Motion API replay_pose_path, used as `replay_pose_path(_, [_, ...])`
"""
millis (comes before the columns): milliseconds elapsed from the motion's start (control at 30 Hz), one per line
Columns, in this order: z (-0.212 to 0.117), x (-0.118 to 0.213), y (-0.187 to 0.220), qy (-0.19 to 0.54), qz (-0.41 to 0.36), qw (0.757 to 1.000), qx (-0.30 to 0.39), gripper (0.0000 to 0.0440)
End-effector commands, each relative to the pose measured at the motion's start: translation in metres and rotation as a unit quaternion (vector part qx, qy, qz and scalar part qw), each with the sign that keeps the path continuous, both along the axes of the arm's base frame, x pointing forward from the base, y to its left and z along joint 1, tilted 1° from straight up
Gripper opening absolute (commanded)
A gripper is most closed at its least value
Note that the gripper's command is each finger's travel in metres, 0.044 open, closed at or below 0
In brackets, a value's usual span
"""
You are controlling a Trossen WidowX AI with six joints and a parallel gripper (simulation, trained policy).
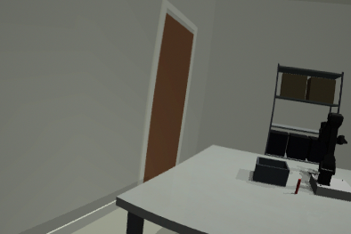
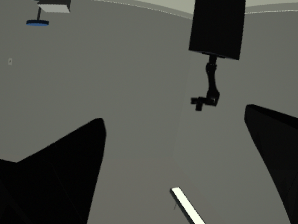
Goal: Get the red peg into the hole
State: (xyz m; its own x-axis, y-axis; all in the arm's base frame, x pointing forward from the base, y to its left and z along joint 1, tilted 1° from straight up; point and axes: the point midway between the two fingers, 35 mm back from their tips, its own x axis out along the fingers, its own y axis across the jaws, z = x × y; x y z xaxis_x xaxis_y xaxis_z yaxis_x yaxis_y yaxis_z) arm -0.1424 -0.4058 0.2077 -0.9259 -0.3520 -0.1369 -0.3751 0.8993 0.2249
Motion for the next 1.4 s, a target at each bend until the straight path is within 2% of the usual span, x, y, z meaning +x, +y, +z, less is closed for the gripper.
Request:
replay_pose_path(0, [-0.001, 0.004, -0.001, -0.007, 0.006, 1.0, -0.01, 0.0416])
replay_pose_path(100, [-0.009, 0.025, -0.005, -0.036, 0.031, 0.998, -0.038, 0.0437])
replay_pose_path(300, [-0.023, 0.075, -0.011, -0.104, 0.078, 0.987, -0.098, 0.044])
replay_pose_path(633, [-0.038, 0.158, -0.006, -0.234, 0.131, 0.945, -0.186, 0.044])
replay_pose_path(967, [-0.046, 0.24, 0.019, -0.377, 0.149, 0.879, -0.25, 0.044])
replay_pose_path(1367, [-0.048, 0.329, 0.078, -0.547, 0.121, 0.777, -0.29, 0.044])
